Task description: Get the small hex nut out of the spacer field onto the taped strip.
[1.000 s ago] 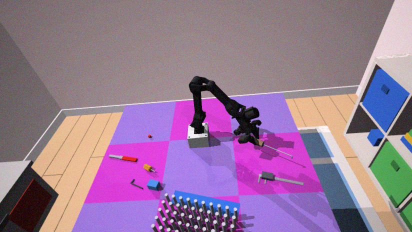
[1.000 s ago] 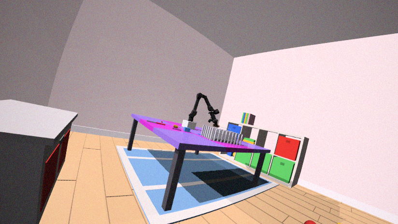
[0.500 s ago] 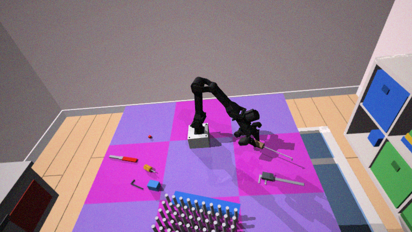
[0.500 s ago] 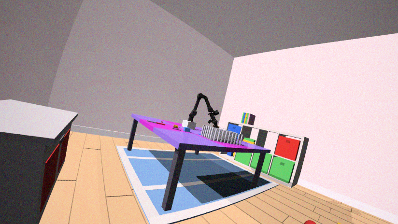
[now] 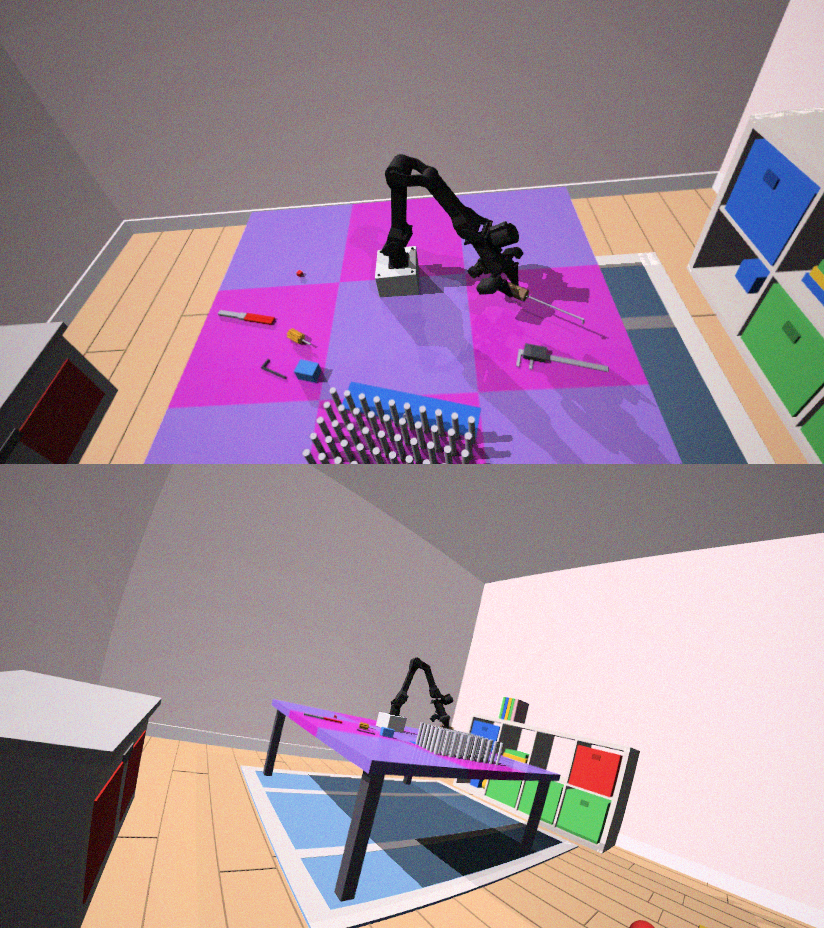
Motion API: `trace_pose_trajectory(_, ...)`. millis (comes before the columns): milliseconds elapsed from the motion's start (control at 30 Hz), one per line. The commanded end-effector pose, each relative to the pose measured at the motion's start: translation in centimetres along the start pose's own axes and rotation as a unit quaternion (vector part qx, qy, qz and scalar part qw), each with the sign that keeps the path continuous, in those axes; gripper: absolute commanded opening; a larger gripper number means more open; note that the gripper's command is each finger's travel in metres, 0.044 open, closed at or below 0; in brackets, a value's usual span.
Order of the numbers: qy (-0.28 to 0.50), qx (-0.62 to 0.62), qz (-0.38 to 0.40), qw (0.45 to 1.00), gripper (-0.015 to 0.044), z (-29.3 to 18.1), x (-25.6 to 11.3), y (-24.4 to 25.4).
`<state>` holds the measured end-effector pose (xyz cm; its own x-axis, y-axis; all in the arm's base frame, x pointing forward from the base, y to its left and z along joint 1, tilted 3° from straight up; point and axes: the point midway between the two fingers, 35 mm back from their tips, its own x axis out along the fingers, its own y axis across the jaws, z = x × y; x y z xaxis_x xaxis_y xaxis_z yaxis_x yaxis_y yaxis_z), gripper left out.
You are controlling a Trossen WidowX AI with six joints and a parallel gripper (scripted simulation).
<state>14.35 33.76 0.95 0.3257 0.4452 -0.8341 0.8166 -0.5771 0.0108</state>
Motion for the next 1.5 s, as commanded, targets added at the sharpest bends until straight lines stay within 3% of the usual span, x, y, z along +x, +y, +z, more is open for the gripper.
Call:
trace_pose_trajectory(0, -0.002, -0.002, -0.001, 1.0, 0.0, 0.4, 0.4, 0.0)
trace_pose_trajectory(1467, -0.003, -0.002, -0.001, 1.0, 0.0, 3.0, 3.1, 0.2)
